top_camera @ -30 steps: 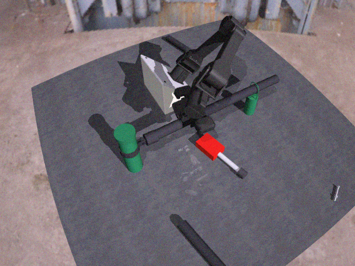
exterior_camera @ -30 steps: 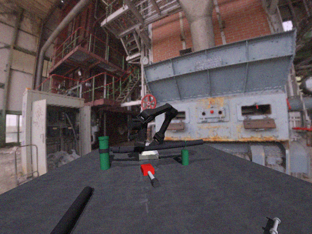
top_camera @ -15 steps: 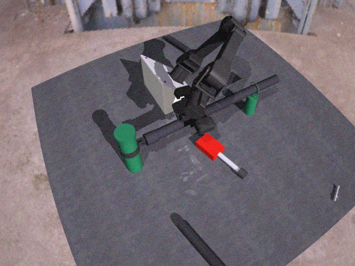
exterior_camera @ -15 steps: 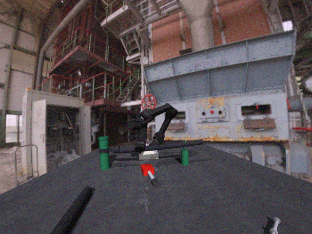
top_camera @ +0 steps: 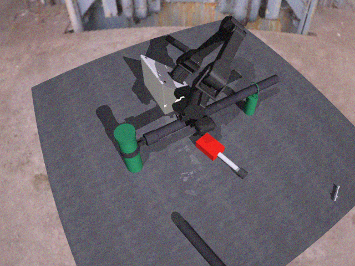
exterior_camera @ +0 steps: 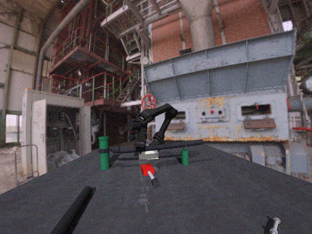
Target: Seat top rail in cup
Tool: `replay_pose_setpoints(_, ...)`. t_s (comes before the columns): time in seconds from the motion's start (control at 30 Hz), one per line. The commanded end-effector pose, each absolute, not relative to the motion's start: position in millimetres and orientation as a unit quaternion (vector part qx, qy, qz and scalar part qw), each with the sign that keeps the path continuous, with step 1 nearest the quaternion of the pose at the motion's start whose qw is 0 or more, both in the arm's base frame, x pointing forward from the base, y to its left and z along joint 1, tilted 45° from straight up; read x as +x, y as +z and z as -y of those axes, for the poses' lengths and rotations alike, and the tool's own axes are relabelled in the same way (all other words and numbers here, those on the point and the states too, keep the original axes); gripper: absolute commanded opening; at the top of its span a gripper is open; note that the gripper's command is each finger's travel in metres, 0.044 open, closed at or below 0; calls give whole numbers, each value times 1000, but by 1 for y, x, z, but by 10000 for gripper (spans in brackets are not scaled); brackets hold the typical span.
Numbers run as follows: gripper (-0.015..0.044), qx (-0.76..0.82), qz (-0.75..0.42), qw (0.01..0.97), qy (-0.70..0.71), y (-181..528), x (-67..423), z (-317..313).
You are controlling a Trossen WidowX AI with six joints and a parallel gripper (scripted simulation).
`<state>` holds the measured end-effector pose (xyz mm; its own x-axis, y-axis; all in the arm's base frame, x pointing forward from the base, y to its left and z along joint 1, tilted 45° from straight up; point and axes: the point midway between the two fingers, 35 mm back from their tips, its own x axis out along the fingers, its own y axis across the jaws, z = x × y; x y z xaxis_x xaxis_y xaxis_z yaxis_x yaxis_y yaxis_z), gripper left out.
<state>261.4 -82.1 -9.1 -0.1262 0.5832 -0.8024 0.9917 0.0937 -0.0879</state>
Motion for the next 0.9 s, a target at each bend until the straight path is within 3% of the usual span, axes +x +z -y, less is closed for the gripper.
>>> replay_pose_setpoints(0.0, 0, 586, -672, 308, -333, -9, 262, 84)
replay_pose_setpoints(0.87, 0, 586, -671, 308, -333, -9, 271, 95)
